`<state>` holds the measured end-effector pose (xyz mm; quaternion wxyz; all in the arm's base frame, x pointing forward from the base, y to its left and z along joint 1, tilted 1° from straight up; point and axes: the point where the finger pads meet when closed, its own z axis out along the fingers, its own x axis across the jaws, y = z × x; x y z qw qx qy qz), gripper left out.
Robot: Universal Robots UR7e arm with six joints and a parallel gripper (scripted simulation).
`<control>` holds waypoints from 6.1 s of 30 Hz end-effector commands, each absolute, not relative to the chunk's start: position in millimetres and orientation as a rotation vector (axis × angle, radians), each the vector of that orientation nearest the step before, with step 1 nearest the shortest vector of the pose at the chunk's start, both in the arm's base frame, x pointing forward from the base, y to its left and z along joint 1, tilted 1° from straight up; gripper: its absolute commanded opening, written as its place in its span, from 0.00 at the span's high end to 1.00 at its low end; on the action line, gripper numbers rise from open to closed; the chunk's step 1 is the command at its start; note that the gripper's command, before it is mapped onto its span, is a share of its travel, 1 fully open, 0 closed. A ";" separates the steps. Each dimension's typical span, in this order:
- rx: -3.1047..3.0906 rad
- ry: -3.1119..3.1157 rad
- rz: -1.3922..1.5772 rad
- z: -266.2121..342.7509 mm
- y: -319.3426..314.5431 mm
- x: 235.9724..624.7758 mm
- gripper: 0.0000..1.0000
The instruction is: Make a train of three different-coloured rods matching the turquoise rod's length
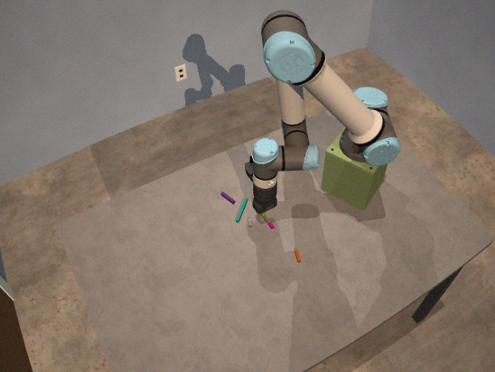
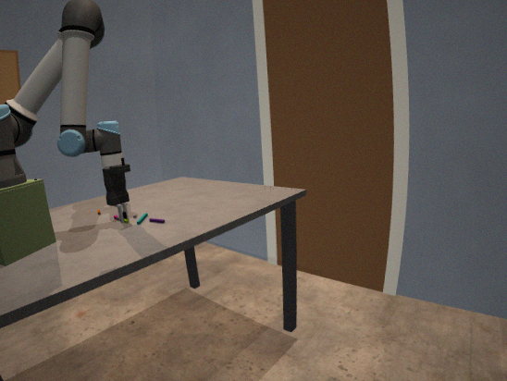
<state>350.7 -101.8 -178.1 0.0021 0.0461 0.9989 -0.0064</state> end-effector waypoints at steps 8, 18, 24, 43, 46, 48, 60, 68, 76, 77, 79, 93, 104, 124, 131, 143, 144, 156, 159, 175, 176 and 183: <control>0.145 3.133 -0.021 -177.8 -102.0 351.0 0.76; 0.145 3.133 -0.021 -177.8 -102.0 351.0 0.76; 0.145 3.133 -0.021 -177.8 -102.0 351.0 0.76; 0.145 3.133 -0.021 -177.8 -102.0 351.0 0.46; 0.145 3.133 -0.021 -177.8 -102.0 351.0 0.46; 0.145 3.133 -0.021 -177.8 -102.0 351.0 0.46; 0.145 3.133 -0.021 -171.8 -101.9 351.0 0.46; 0.145 3.133 -0.021 -152.7 -101.7 350.9 0.46; 0.145 3.133 -0.021 -132.6 -101.4 350.8 0.46; 0.145 3.133 -0.021 -129.1 -101.4 350.8 0.46; 0.145 3.133 -0.021 -122.2 -101.3 350.8 0.46; 0.145 3.133 -0.021 -92.2 -100.9 350.6 0.46; 0.145 3.133 -0.021 -87.8 -100.8 350.6 0.00; 0.145 3.133 -0.021 -87.8 -100.8 350.6 0.00; 0.145 3.133 -0.021 -85.1 -100.8 350.6 0.00; 0.145 3.133 -0.021 -62.0 -100.4 350.5 0.00; 0.145 3.133 -0.021 -58.6 -100.4 350.5 0.00; 0.145 3.133 -0.021 -14.0 -99.8 350.3 0.00; 0.145 3.133 -0.021 -11.0 -99.7 350.3 0.00; 0.145 3.133 -0.021 3.2 -99.5 350.2 0.00; 0.145 3.133 -0.021 3.2 -99.5 350.2 0.00; 0.145 3.133 -0.021 3.2 -99.5 350.2 0.00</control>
